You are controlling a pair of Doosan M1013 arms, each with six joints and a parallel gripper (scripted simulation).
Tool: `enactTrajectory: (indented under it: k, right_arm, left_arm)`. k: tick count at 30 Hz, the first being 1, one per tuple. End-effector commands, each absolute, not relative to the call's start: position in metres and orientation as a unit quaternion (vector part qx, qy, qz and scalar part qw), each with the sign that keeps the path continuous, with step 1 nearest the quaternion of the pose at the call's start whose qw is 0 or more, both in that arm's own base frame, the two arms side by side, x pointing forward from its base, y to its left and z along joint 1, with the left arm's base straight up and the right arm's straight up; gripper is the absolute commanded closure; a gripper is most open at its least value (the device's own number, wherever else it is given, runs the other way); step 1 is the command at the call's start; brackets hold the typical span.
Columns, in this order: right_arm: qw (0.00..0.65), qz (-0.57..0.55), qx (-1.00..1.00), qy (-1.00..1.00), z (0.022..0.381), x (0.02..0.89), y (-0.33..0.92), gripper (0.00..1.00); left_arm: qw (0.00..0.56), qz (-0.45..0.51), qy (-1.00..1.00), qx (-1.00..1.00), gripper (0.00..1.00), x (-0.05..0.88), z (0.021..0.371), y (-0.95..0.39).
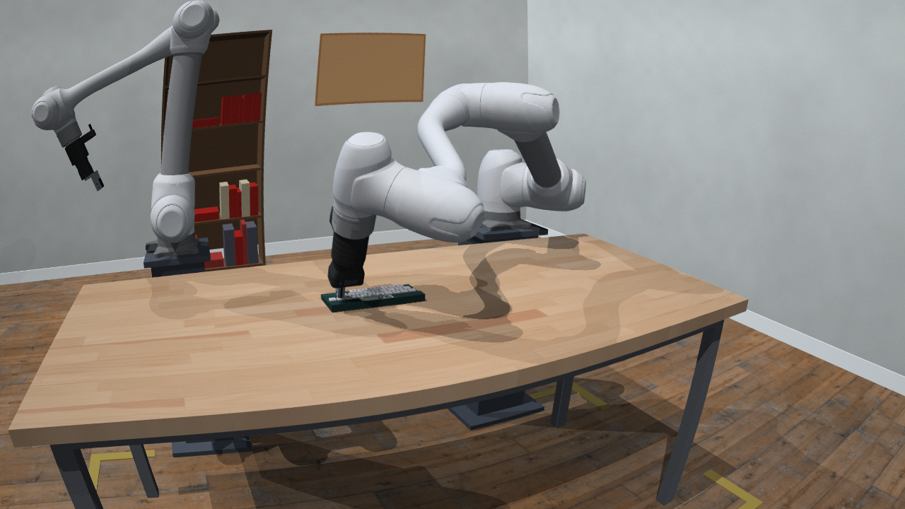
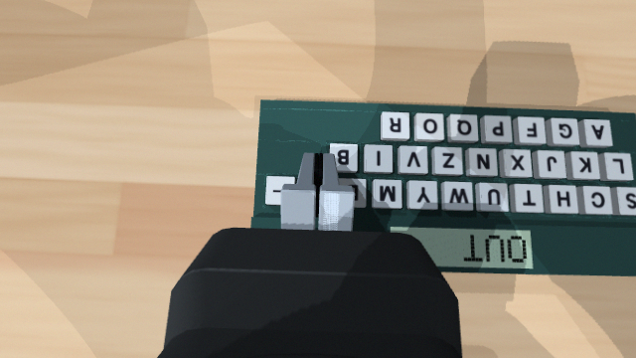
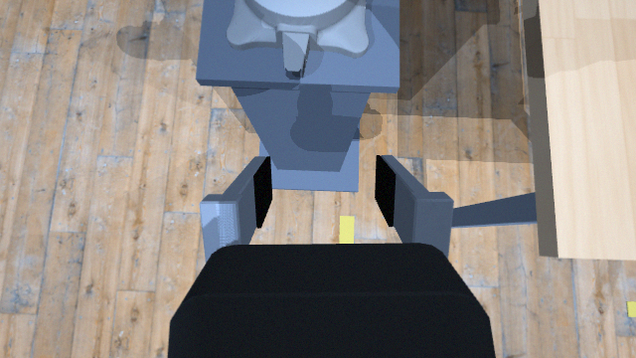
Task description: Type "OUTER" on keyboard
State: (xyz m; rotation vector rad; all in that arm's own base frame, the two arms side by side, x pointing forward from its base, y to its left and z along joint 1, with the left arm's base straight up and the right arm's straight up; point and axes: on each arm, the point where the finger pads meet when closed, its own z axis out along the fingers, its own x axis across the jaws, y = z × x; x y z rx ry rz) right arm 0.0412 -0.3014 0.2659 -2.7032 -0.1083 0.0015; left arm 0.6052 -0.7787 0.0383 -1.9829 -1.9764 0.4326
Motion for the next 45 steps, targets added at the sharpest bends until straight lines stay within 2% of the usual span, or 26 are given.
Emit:
enactTrajectory:
  k: [1,27,35,45]
  right_arm:
    - [0.216,-0.003,-0.975,-0.04,0.269,0.042,-0.3,0.0]
    - [0.216,-0.003,-0.975,-0.04,0.269,0.042,-0.3,0.0]
    - [0.216,-0.003,-0.975,-0.04,0.269,0.042,-0.3,0.0]
    - [0.216,-0.003,-0.975,-0.04,0.269,0.042,-0.3,0.0]
  left_arm:
    - [0.152,0.155,-0.689,-0.692,1.0,0.604,0.035,-0.781]
    - [0.152,0.155,-0.689,-0.692,1.0,0.604,0.033,-0.781]
    - [0.152,0.155,-0.69,-0.691,1.0,0.604,0.052,-0.781]
    - [0.151,0.155,-0.689,-0.692,1.0,0.602,0.048,-0.778]
